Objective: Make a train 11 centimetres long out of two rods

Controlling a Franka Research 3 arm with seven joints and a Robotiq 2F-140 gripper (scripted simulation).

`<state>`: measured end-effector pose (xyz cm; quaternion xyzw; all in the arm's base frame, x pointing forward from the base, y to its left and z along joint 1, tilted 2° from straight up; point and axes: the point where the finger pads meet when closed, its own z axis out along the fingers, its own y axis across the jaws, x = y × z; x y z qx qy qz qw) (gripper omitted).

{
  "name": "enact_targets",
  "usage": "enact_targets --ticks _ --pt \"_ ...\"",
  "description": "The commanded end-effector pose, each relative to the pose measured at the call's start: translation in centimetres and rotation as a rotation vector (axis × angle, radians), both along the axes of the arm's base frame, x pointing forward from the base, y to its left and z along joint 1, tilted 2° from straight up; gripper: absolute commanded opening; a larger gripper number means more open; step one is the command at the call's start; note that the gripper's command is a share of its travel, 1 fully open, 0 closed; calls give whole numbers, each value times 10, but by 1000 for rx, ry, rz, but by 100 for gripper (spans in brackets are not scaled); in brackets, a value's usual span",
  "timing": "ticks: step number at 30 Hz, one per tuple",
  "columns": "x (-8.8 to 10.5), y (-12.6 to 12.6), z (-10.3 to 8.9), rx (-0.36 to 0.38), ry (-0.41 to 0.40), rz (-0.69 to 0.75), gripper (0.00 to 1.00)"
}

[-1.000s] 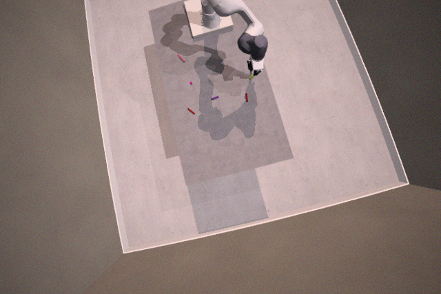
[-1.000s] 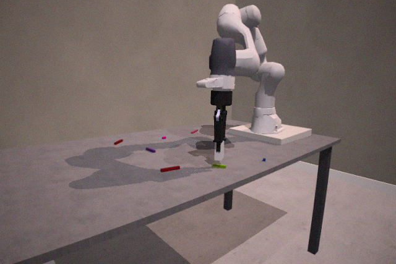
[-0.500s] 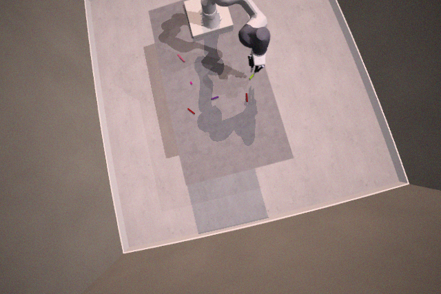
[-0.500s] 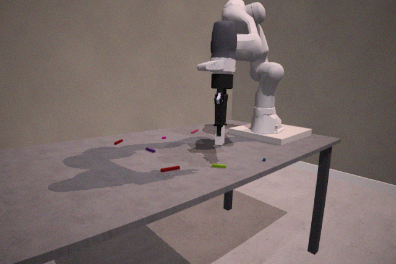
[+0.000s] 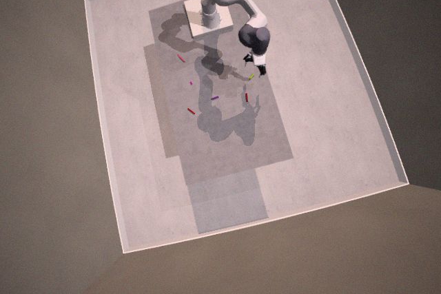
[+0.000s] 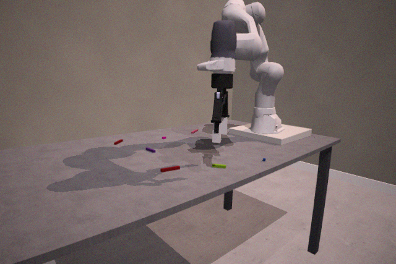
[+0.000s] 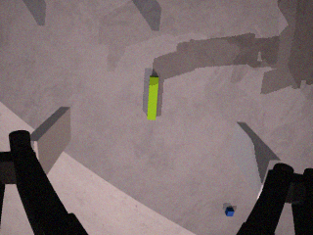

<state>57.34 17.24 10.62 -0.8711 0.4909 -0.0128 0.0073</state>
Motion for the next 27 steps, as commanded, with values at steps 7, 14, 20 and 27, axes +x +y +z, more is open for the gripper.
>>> enact_targets --ticks 7,14,20,27 --pt "0 0 1 0 1 7 100" --pt "31 -65 -4 6 7 -108 100" --pt "51 -124 -8 10 10 -204 100" --pt "70 -206 -13 14 9 -328 100"
